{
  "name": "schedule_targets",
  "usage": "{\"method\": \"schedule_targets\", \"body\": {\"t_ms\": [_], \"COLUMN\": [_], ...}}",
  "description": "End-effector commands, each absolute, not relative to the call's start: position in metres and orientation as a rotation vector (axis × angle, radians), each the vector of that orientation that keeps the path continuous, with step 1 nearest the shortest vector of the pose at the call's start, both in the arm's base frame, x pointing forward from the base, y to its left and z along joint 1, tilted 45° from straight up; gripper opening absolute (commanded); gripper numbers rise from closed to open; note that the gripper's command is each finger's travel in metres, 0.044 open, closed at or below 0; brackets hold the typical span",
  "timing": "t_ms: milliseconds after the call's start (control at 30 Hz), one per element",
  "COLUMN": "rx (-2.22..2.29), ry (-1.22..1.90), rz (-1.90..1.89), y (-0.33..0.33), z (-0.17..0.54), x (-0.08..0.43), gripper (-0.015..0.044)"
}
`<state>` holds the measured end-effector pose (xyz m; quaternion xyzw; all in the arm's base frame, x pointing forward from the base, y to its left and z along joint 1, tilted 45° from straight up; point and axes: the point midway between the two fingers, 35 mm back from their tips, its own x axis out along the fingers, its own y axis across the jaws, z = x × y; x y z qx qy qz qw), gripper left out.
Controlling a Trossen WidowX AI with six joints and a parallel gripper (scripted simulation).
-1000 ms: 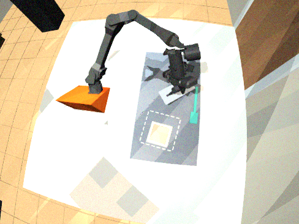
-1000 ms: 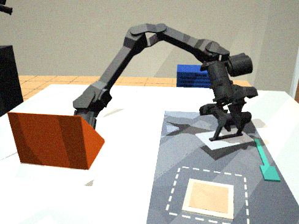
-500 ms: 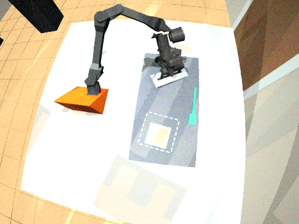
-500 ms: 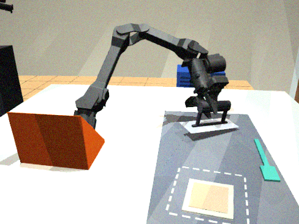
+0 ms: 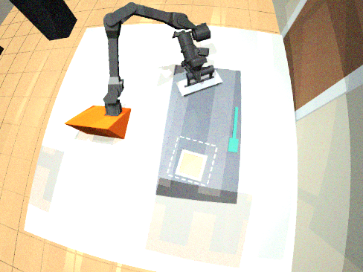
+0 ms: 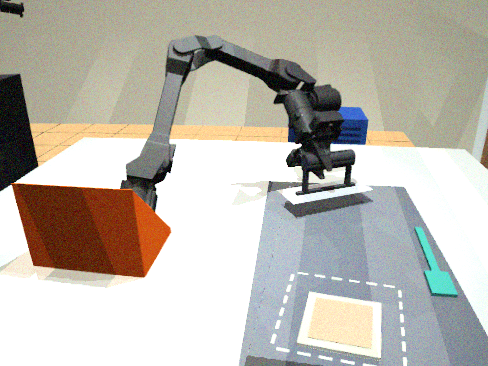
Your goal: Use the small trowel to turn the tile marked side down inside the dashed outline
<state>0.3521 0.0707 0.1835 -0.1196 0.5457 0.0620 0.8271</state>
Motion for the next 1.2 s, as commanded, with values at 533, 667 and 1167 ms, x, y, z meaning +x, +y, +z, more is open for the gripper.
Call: {"method": "schedule_targets", "body": {"t_ms": [533, 667, 1167], "rx": [-0.250, -0.250, -0.250], "ry": [1.161, 1.161, 1.161], "rz": [0.110, 0.110, 0.110], "y": [0.087, 0.091, 0.094], "z": [0.165, 0.161, 0.158], "x": [0.353, 0.353, 0.353], "gripper": [0.0000, 0.0000, 0.0289]}}
